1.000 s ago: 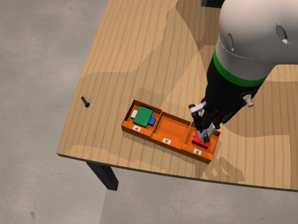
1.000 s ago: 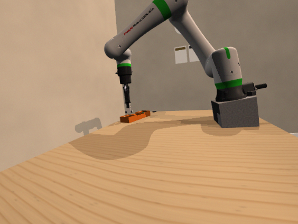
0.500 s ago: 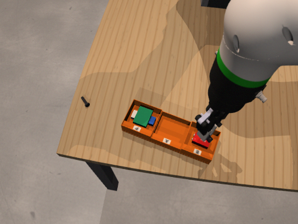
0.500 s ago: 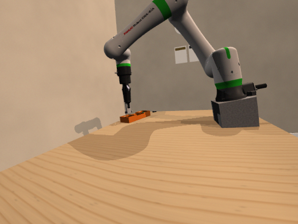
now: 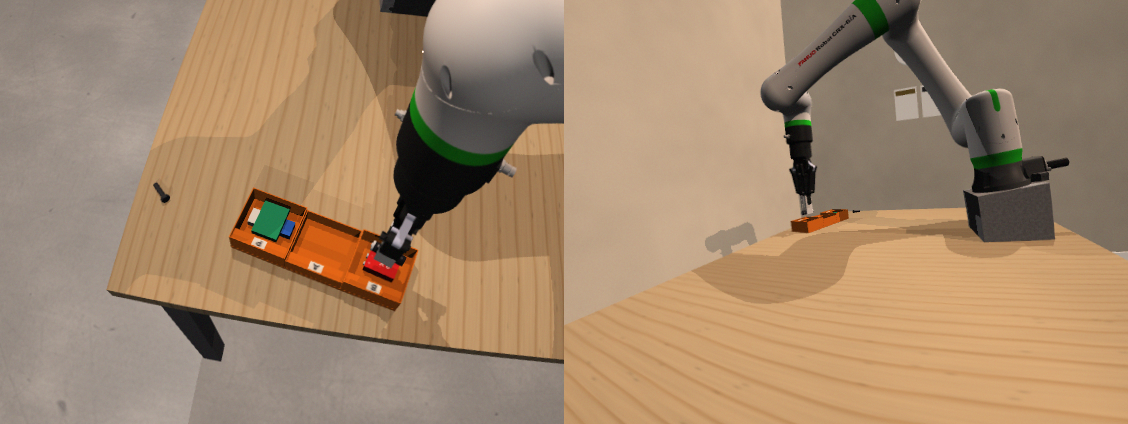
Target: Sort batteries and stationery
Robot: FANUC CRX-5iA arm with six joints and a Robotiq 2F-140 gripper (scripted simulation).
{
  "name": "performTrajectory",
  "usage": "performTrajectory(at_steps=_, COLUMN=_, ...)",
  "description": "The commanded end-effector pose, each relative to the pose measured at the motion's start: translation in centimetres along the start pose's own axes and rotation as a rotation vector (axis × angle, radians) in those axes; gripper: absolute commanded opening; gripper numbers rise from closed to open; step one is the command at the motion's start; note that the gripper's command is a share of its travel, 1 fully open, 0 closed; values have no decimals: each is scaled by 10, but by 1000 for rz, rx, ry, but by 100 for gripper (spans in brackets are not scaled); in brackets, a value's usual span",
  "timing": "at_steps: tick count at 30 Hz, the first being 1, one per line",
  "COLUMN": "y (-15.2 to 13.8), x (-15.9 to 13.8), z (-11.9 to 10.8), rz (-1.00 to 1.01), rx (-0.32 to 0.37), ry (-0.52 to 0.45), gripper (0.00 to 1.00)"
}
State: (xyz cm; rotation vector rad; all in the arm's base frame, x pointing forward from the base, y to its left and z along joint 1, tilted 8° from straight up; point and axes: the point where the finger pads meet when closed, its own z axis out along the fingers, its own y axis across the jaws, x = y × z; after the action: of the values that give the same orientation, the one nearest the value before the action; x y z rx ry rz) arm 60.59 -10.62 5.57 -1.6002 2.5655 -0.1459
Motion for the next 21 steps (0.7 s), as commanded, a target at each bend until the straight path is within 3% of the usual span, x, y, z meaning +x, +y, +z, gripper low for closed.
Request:
performTrajectory(at_steps=1, y=0, x=0, z=0, rz=-123, rx=-13, ry=-18, gripper=15)
performTrajectory(at_steps=21, y=-1, x=0, z=6, rz=-123, rx=-13, ry=-18, gripper=15)
